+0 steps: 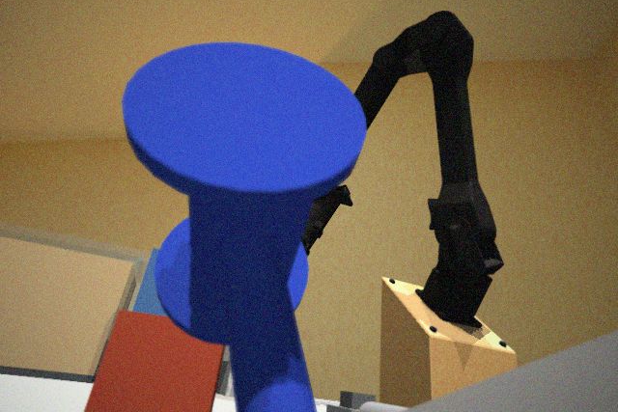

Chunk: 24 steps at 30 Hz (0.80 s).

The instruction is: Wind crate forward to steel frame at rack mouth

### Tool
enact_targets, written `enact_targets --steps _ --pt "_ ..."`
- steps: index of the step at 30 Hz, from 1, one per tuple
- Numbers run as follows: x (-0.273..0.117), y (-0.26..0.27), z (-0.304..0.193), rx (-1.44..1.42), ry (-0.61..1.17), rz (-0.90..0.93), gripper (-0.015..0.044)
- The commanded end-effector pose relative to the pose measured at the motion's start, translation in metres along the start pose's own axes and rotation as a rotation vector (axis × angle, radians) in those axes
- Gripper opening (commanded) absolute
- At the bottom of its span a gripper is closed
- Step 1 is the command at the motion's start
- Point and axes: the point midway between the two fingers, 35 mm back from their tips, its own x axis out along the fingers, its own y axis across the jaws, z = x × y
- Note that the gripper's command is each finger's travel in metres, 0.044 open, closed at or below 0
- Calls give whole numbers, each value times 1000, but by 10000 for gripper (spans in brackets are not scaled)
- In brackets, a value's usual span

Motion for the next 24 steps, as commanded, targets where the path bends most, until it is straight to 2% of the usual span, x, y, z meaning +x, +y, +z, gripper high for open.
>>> enact_targets --steps 1,24 --pt "-4 -4 -15 26 22 -9 0" --pt "-14 -14 -35 26 23 -10 0"
